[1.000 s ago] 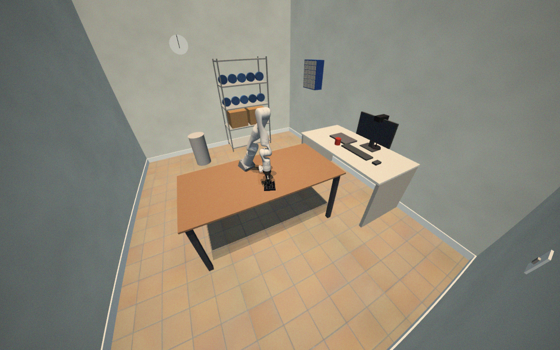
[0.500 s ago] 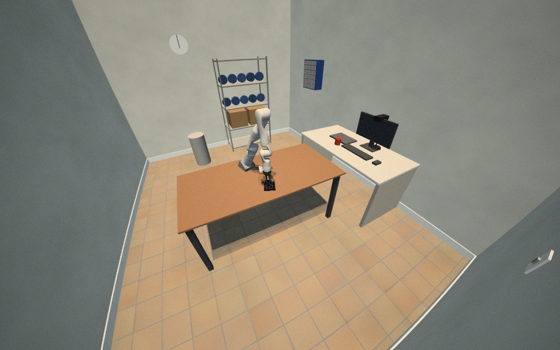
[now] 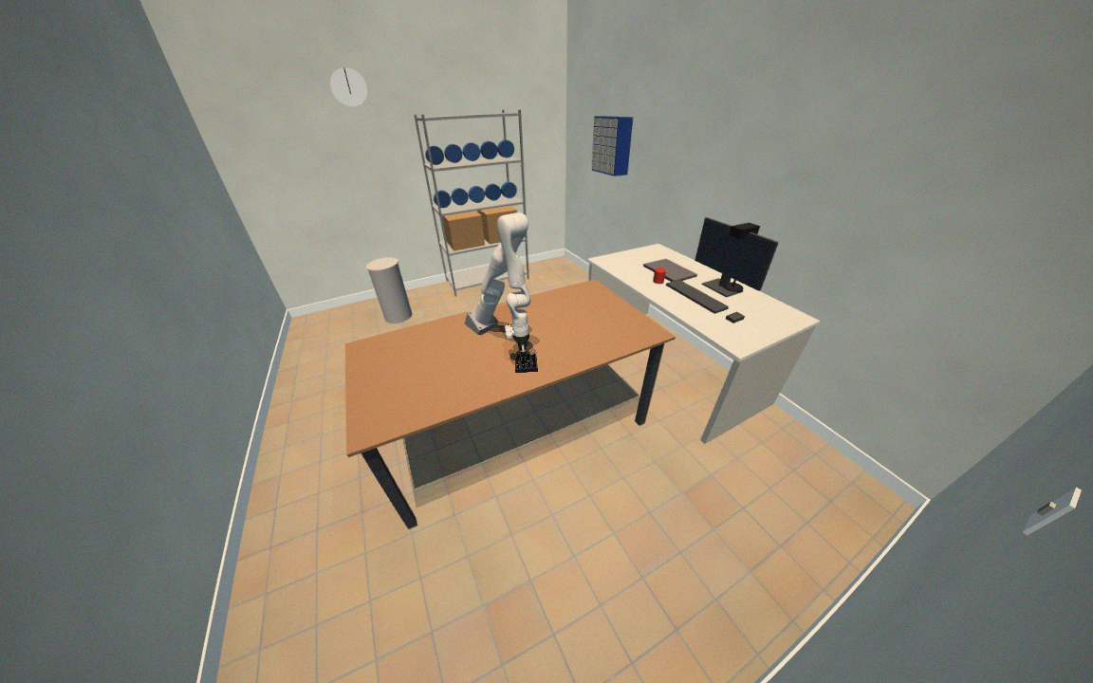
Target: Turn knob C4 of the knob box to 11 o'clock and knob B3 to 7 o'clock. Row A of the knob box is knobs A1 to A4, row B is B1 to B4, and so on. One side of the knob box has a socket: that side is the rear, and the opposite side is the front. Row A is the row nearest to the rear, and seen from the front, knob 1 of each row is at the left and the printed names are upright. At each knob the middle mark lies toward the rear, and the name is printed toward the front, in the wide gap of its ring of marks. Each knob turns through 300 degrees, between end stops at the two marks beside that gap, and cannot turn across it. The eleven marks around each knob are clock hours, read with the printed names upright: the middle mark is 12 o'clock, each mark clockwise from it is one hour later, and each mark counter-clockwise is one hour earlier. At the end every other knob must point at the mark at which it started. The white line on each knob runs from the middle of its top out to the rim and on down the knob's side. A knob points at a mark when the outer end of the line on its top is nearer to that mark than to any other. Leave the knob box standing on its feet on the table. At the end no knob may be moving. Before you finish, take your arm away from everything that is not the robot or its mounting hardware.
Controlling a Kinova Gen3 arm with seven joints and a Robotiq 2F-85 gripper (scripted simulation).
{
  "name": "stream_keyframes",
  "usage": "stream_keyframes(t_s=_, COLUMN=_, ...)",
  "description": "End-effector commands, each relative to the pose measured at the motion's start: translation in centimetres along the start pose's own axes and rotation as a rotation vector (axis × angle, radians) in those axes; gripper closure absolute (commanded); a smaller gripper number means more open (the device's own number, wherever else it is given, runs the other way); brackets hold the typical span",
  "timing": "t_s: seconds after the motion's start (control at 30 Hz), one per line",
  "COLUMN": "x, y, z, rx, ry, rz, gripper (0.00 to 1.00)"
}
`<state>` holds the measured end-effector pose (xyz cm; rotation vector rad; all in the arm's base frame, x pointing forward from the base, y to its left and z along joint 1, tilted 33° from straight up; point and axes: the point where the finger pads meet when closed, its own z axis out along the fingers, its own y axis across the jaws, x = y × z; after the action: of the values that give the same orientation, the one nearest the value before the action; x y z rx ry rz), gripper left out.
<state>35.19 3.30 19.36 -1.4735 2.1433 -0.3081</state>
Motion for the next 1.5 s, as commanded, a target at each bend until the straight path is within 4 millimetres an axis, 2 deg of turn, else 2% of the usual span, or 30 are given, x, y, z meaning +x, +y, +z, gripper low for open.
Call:
stream_keyframes(t_s=0.0, x=-0.03, y=0.07, z=0.11, rx=-0.002, ry=0.001, rz=0.000, gripper=0.81)
stream_keyframes(t_s=1.43, x=-0.04, y=0.07, z=0.15, rx=-0.002, ry=0.001, rz=0.000, gripper=0.81)
stream_keyframes(t_s=1.47, x=-0.04, y=0.07, z=0.15, rx=-0.002, ry=0.001, rz=0.000, gripper=0.92)
